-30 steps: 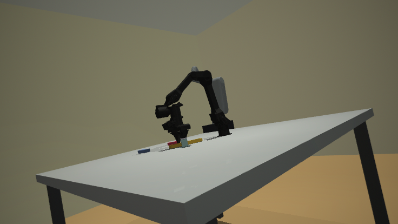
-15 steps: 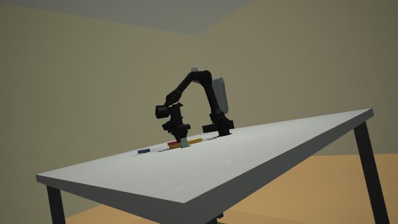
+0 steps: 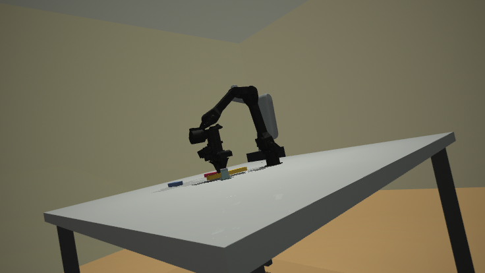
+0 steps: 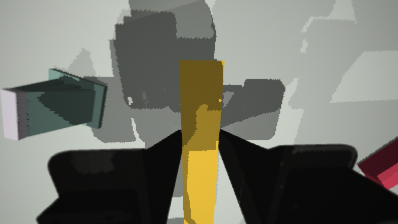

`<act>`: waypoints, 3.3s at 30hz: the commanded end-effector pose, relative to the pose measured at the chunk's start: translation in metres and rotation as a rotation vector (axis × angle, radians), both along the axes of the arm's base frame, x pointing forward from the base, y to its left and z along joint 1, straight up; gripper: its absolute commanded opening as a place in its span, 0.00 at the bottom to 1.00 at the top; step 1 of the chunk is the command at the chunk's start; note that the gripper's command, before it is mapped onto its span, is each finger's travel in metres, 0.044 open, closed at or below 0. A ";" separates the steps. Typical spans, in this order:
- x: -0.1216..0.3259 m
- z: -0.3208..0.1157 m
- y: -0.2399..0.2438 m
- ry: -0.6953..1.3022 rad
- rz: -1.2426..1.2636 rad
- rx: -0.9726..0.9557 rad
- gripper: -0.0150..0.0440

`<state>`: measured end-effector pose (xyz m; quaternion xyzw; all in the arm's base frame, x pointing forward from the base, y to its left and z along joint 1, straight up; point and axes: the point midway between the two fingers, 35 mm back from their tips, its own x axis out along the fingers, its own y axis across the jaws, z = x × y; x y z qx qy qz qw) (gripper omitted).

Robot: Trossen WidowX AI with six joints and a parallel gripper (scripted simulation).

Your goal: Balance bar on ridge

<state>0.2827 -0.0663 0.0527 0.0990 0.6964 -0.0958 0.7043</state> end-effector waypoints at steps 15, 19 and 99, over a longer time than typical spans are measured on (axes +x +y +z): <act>0.005 0.048 -0.002 -0.016 -0.003 -0.007 0.25; 0.004 0.058 -0.002 -0.016 -0.003 -0.008 0.25; 0.074 0.056 0.120 -0.024 1.229 -0.026 0.25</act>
